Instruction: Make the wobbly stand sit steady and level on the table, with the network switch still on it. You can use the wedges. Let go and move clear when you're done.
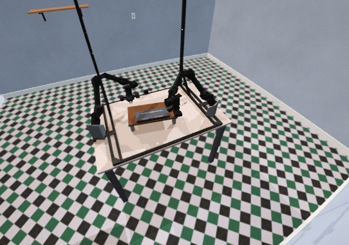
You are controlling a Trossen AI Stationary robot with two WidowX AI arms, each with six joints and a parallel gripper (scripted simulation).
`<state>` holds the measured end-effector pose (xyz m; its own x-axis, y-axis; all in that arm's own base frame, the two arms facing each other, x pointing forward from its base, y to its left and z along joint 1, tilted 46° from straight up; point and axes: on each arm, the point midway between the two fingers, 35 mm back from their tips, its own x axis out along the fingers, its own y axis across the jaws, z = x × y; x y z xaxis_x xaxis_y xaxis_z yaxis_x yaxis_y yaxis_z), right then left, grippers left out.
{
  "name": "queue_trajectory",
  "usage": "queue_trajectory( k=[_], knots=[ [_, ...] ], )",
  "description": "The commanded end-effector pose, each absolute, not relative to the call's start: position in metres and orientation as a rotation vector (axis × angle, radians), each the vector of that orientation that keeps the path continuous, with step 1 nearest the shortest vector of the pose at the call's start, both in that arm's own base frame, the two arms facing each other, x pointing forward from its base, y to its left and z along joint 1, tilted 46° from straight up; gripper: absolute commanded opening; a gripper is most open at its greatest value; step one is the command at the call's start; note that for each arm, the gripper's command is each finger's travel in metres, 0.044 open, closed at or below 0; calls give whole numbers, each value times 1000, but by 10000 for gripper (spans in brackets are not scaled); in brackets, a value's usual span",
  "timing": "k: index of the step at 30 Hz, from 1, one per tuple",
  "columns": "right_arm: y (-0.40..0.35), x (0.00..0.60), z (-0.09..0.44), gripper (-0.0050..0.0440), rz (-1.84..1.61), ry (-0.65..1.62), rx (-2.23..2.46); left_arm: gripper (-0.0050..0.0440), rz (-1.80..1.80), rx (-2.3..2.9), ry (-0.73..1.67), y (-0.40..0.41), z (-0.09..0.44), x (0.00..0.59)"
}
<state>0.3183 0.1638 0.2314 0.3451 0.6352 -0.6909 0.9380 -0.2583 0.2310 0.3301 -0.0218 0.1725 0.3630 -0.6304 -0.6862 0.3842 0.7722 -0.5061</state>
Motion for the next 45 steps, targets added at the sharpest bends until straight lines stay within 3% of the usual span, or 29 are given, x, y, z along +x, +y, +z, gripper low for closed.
queue_trajectory(
  k=[1,45],
  knots=[
    [165,319,233,0,-617,1368,1979,0,-675,-274,1018,-26,166,332],
    [174,320,244,0,-446,1373,1803,0,-675,-274,1018,-26,166,332]
  ],
)
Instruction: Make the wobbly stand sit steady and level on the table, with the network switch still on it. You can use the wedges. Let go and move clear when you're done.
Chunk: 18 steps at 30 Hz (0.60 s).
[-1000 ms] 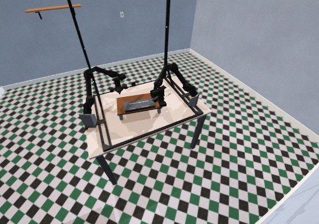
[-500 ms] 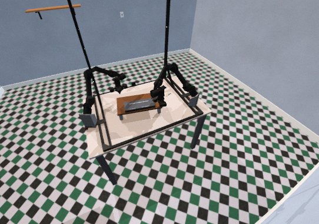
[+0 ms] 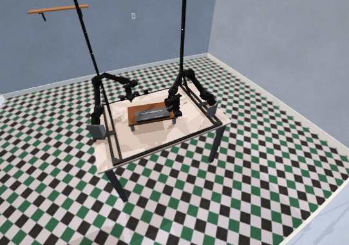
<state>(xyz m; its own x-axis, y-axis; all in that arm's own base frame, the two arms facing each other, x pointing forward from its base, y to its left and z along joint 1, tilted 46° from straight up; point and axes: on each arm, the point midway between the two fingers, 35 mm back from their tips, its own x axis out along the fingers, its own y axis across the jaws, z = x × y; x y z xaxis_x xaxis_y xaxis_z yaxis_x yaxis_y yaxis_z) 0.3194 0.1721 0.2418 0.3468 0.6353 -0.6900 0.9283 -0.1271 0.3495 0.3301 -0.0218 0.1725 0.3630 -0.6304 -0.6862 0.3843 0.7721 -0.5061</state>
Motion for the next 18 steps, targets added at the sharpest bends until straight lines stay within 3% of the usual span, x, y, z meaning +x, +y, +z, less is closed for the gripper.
queue_trajectory(
  k=[1,18],
  knots=[
    [174,320,244,0,-446,1373,1803,0,-675,-274,1018,-26,166,332],
    [176,320,247,0,-397,1372,1751,0,-675,-274,1018,-26,166,332]
  ],
)
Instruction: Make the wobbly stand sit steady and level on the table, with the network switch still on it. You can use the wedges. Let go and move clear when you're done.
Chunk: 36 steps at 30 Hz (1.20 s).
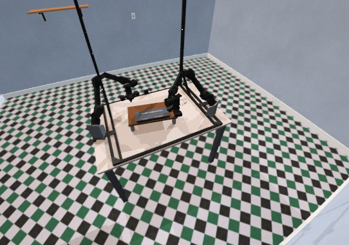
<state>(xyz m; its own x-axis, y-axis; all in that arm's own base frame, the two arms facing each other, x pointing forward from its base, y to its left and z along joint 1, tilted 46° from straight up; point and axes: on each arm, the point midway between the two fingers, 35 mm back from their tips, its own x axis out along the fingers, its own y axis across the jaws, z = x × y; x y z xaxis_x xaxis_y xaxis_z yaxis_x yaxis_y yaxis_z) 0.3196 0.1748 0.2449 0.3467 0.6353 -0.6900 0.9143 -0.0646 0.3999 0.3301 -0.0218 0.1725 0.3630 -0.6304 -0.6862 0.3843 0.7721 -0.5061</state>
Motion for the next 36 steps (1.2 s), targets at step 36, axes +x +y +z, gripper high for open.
queue_trajectory(
  k=[36],
  knots=[
    [179,320,250,0,-305,1368,1649,0,-675,-274,1018,-26,166,332]
  ],
)
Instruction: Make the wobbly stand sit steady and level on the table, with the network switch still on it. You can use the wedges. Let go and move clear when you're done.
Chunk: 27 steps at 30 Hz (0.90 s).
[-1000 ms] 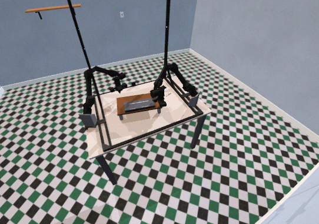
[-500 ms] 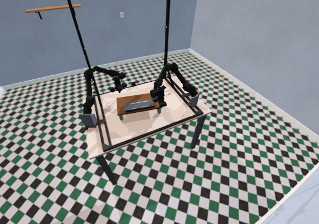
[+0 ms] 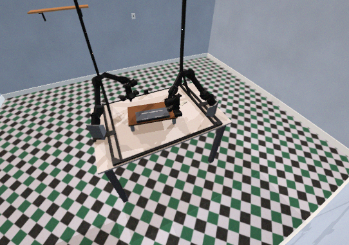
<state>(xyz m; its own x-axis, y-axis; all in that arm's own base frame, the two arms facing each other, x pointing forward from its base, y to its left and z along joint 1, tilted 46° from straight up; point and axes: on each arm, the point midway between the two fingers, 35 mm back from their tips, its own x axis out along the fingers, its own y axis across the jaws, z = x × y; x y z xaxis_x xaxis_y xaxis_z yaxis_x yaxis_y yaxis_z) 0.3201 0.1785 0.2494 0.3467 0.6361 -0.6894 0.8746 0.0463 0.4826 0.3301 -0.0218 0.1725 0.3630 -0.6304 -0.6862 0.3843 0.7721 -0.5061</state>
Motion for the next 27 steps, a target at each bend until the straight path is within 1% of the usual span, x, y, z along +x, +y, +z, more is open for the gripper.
queue_trajectory(
  k=[1,27],
  knots=[
    [179,320,250,0,-305,1368,1649,0,-675,-274,1018,-26,166,332],
    [180,321,251,0,-262,1364,1600,0,-675,-274,1018,-26,166,332]
  ],
)
